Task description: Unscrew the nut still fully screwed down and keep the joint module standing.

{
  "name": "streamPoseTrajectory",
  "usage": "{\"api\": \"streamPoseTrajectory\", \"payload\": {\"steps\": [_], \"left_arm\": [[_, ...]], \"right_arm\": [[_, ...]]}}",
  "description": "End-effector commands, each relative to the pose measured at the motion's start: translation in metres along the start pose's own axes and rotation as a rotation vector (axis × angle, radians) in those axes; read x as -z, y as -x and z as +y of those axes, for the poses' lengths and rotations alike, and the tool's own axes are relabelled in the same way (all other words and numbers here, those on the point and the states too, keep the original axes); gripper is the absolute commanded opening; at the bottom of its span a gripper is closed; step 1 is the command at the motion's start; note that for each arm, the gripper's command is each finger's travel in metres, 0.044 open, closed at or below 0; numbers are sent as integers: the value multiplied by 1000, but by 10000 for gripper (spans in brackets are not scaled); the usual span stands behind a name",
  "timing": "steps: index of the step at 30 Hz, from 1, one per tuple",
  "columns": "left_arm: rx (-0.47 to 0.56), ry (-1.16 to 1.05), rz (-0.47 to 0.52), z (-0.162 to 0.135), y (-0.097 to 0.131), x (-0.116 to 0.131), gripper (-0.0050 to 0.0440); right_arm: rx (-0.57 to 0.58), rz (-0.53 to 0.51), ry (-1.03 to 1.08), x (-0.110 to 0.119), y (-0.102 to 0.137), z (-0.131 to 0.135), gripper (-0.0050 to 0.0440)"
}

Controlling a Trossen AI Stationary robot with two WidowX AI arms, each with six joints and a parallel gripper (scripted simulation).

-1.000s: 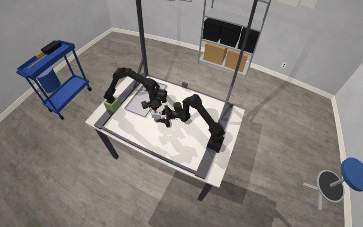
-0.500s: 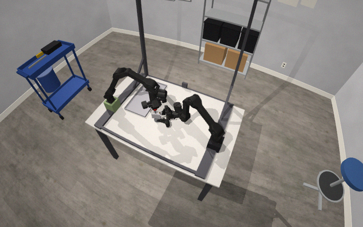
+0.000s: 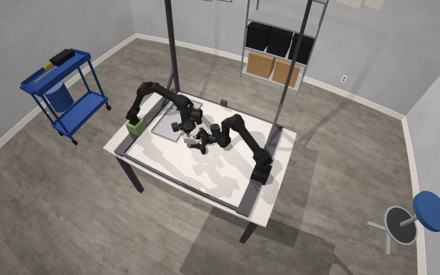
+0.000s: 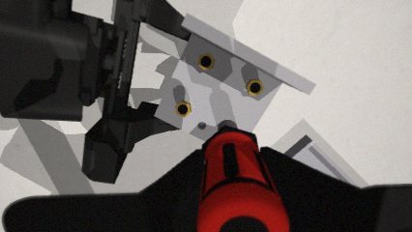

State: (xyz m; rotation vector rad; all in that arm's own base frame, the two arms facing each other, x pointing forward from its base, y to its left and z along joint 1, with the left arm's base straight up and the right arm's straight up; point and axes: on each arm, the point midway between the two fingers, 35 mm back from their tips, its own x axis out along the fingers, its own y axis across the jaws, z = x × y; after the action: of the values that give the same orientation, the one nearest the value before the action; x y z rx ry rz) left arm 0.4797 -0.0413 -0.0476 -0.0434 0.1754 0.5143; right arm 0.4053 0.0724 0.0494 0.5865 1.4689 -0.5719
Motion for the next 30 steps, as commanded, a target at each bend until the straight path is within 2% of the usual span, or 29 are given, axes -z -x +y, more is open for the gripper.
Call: {"api": "streamPoseTrajectory", "payload": {"steps": [1,15,23,30], "left_arm": [[3,27,-27,-4,-3,-16,245],[3,27,-27,-4,-3,-16,245],[3,27,-27,-4,-3,-16,245],[3,27,-27,-4,-3,-16,245]], "right_arm": [[-30,-28,1,-3,13,4,130],[-30,-28,1,-3,13,4,130],[-51,-41,1,-5,26,7,130],[-51,-41,1,-5,29,6,130]]}}
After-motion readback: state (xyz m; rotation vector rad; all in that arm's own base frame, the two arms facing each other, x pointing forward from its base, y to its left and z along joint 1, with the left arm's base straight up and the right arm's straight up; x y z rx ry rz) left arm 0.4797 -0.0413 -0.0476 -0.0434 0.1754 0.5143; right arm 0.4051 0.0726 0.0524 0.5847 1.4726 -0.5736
